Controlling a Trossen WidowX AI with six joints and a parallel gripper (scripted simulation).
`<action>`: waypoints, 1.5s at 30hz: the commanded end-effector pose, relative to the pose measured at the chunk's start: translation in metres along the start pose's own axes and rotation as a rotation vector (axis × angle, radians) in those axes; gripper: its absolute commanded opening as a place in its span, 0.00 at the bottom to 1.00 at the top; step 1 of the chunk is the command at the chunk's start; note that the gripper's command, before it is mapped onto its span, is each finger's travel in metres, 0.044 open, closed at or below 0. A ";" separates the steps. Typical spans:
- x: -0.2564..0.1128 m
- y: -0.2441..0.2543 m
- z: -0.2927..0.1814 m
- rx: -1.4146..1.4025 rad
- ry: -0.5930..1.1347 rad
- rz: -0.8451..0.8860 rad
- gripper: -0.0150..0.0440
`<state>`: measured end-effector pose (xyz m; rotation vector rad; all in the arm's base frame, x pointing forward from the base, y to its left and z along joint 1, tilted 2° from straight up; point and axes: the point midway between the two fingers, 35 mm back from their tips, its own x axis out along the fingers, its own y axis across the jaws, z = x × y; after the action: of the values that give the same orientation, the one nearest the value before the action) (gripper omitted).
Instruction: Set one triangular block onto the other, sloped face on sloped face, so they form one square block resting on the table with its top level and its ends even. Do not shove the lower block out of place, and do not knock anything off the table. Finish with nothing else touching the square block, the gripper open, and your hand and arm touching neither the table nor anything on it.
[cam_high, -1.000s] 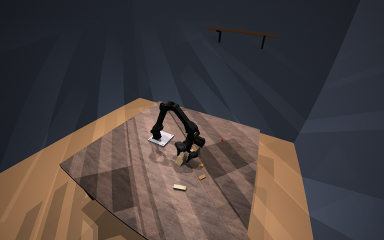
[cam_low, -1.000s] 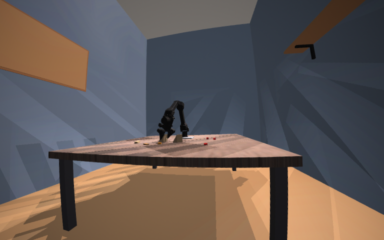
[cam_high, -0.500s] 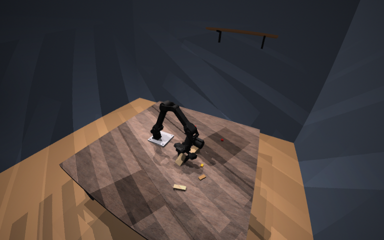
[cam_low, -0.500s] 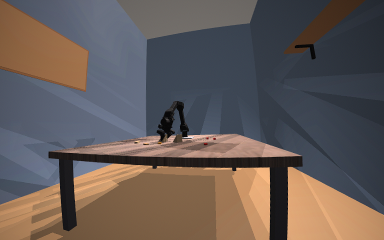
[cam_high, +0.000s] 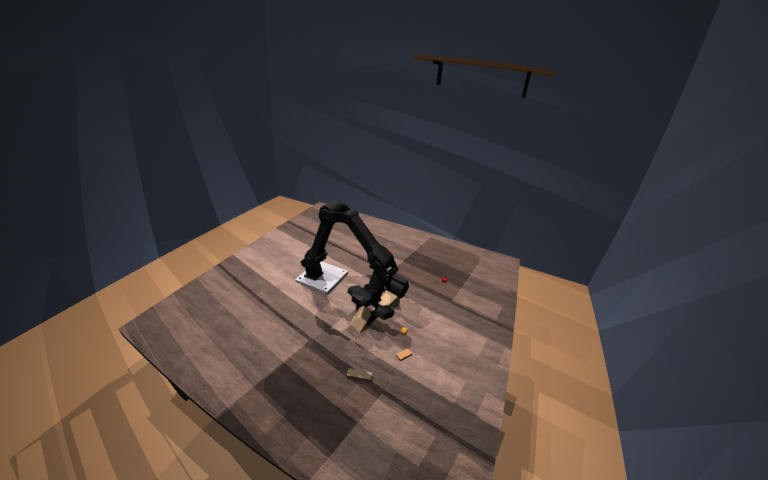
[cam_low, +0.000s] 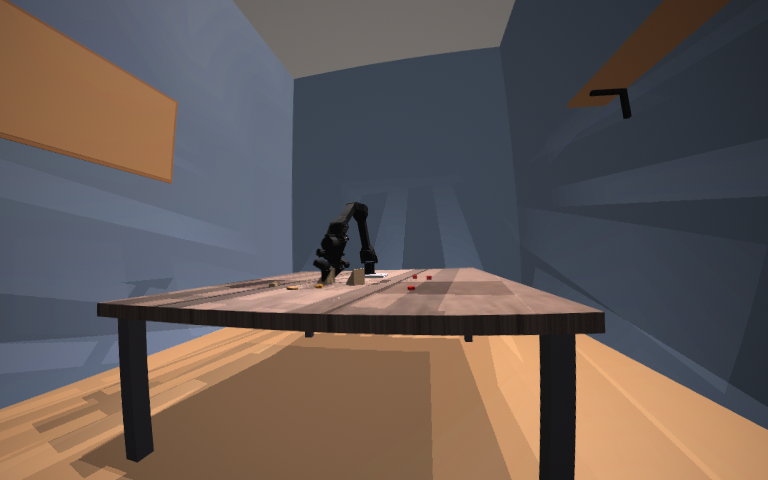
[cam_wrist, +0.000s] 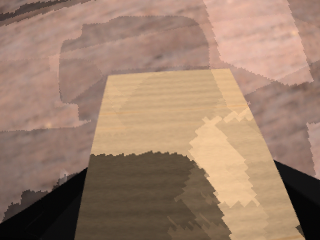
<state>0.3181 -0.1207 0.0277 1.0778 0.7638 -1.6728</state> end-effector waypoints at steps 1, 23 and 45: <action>-0.002 0.000 0.001 0.001 0.000 0.002 0.25; -0.008 0.000 0.039 0.000 0.553 -0.003 0.25; 0.005 -0.001 0.077 0.000 1.118 -0.005 0.25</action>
<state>0.2942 -0.1829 0.0548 1.9507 1.3930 -1.0331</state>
